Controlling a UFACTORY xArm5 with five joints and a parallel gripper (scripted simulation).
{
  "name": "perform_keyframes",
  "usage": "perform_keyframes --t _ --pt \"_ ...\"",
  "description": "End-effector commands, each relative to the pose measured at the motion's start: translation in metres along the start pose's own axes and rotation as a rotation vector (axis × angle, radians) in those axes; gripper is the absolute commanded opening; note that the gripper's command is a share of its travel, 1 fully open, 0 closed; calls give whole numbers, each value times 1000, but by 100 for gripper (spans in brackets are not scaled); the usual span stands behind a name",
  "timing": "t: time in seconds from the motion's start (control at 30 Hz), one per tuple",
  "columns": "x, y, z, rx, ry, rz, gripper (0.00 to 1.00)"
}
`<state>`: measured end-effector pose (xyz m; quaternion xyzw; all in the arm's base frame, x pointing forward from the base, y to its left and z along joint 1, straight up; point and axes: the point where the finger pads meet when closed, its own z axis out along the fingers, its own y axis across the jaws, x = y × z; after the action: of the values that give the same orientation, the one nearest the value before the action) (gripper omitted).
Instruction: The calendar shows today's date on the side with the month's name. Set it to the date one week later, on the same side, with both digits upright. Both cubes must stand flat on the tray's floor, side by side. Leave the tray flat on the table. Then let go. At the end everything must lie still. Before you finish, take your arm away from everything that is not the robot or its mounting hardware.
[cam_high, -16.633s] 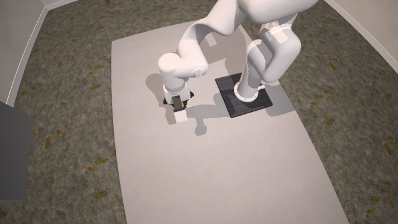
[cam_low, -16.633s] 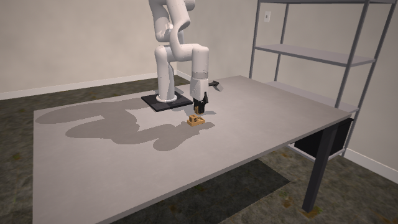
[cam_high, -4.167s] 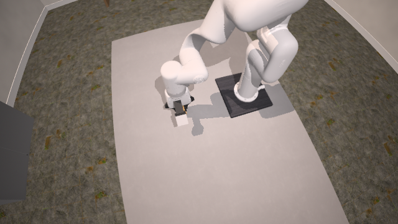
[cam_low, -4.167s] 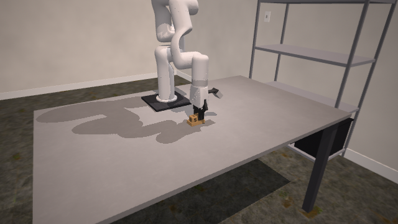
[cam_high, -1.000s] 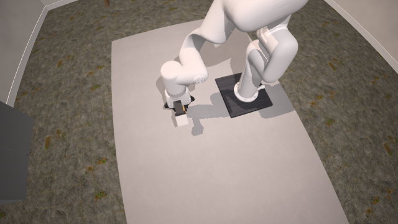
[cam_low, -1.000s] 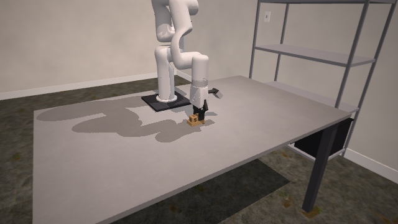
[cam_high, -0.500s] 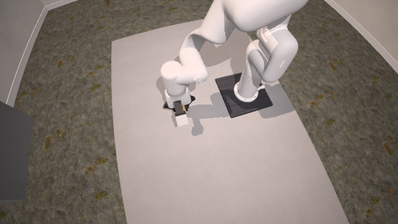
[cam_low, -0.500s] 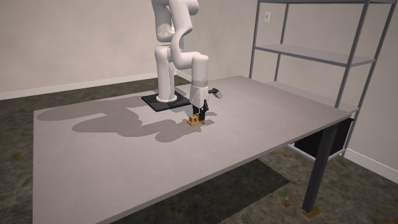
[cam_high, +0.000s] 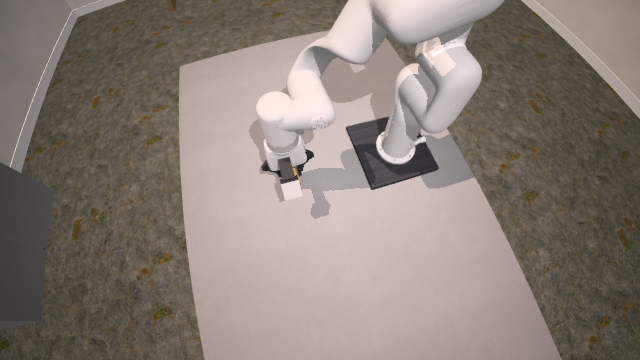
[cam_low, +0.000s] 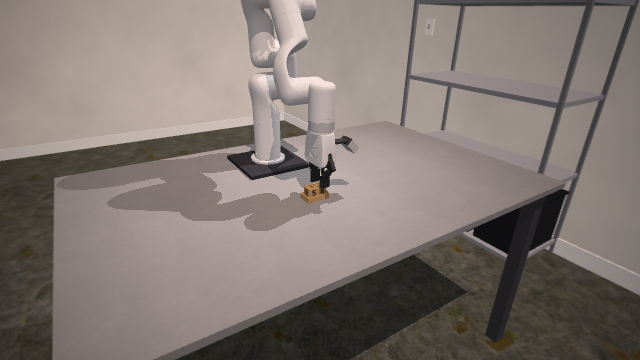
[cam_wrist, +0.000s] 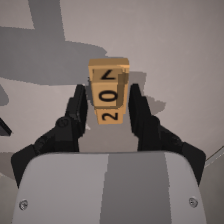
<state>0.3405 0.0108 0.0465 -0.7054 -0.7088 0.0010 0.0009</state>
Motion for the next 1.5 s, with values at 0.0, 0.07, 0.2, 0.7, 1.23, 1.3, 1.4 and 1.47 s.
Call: perform_keyframes --t 0.0,0.07,0.2,0.7,1.23,1.3,1.4,1.47 --pt "0 1 -26 -4 0 0 49" --pt "0 1 -37 -4 0 0 49" --pt "0 1 -57 -4 0 0 49" --pt "0 1 -71 -4 0 0 100" --pt "0 1 -71 -4 0 0 100" --pt "0 1 -72 -4 0 0 100" --pt "0 1 -74 -4 0 0 100" --pt "0 1 -74 -4 0 0 100"
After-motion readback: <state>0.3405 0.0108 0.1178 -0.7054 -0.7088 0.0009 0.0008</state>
